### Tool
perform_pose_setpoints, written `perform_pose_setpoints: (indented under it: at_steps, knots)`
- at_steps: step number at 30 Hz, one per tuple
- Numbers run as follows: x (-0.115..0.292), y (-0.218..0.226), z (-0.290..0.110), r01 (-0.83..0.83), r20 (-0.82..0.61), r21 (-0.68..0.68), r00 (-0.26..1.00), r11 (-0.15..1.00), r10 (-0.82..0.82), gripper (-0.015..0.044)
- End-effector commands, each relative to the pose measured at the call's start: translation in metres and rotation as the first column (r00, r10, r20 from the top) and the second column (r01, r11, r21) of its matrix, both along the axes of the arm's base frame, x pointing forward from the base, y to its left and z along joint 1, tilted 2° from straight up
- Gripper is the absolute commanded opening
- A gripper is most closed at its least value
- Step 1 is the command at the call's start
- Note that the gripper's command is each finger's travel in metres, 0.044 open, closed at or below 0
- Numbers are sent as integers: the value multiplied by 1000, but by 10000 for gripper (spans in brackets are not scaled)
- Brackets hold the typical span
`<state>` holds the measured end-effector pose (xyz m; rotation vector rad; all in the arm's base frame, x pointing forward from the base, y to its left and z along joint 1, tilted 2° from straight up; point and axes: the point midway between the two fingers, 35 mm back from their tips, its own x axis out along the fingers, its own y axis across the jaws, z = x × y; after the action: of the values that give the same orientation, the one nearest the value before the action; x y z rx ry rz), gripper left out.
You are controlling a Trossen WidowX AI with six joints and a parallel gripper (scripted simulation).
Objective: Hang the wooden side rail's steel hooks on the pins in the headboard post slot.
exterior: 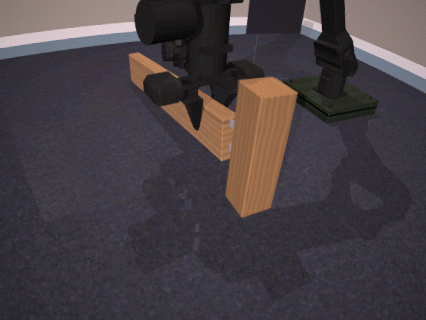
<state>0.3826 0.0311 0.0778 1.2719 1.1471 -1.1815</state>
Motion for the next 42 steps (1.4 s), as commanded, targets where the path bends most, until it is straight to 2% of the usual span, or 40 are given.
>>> perform_pose_setpoints:
  at_steps: [1,42]
  knots:
    - [1,2,2,1,9,2,1000,1000,-1,0]
    - [2,5,4,1,9,2,1000,1000,-1,0]
